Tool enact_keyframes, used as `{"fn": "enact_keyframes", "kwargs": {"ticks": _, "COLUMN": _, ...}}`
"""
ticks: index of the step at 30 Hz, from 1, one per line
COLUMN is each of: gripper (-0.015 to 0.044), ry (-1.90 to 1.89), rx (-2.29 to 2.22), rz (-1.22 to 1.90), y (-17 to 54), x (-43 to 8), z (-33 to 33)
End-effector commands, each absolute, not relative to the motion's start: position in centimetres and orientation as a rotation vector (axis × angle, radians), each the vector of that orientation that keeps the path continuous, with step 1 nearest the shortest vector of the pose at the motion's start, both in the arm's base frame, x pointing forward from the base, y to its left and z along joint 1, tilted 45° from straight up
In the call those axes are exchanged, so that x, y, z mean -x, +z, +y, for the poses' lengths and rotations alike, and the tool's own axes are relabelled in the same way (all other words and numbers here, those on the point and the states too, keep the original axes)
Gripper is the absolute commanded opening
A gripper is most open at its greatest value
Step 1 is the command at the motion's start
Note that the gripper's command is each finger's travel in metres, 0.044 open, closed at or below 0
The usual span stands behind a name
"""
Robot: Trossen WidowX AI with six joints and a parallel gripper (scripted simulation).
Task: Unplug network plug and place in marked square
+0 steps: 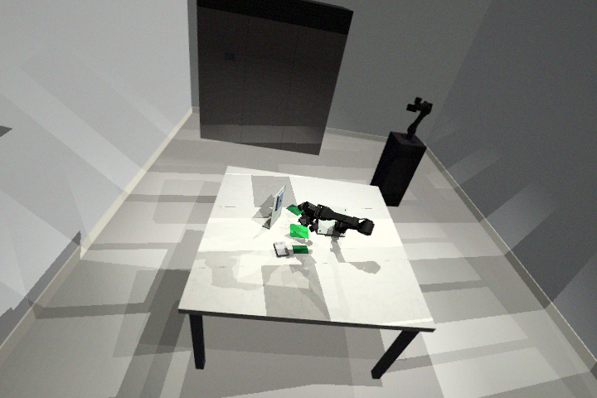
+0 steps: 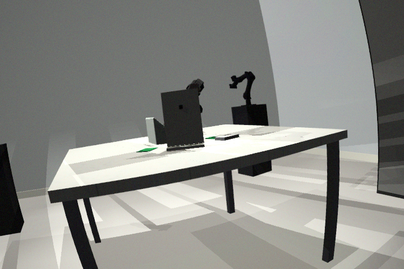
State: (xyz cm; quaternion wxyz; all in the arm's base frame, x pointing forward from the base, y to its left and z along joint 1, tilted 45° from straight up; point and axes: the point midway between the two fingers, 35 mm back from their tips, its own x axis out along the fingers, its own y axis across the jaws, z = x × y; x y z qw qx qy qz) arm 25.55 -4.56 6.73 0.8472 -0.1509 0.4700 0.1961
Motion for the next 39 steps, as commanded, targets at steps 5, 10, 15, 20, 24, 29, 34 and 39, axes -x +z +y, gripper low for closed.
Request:
{"fn": "enact_keyframes", "kwargs": {"ticks": 5, "gripper": 0.0000, "ry": 0.461, "rx": 0.280, "rz": 0.998, "y": 6.7, "x": -25.3, "z": -3.8}}
{"fn": "enact_keyframes", "kwargs": {"ticks": 10, "gripper": 0.0000, "ry": 0.461, "rx": 0.280, "rz": 0.999, "y": 6.2, "x": -25.4, "z": -3.4}}
{"fn": "enact_keyframes", "kwargs": {"ticks": 15, "gripper": 0.0000, "ry": 0.461, "rx": 0.280, "rz": 1.000, "y": 5.7, "x": -25.5, "z": -2.9}}
{"fn": "enact_keyframes", "kwargs": {"ticks": 20, "gripper": 0.0000, "ry": 0.461, "rx": 0.280, "rz": 1.000, "y": 5.2, "x": -25.6, "z": -2.4}}
{"fn": "enact_keyframes", "kwargs": {"ticks": 24, "gripper": 0.0000, "ry": 0.461, "rx": 0.280, "rz": 1.000, "y": 4.8, "x": -25.7, "z": -2.0}}
{"fn": "enact_keyframes", "kwargs": {"ticks": 29, "gripper": 0.0000, "ry": 0.461, "rx": 0.280, "rz": 1.000, "y": 4.3, "x": -25.8, "z": -1.6}}
{"fn": "enact_keyframes", "kwargs": {"ticks": 34, "gripper": 0.0000, "ry": 0.461, "rx": 0.280, "rz": 0.999, "y": 3.8, "x": -25.8, "z": -1.1}}
{"fn": "enact_keyframes", "kwargs": {"ticks": 39, "gripper": 0.0000, "ry": 0.461, "rx": 0.280, "rz": 0.999, "y": 3.4, "x": -25.8, "z": -0.6}}
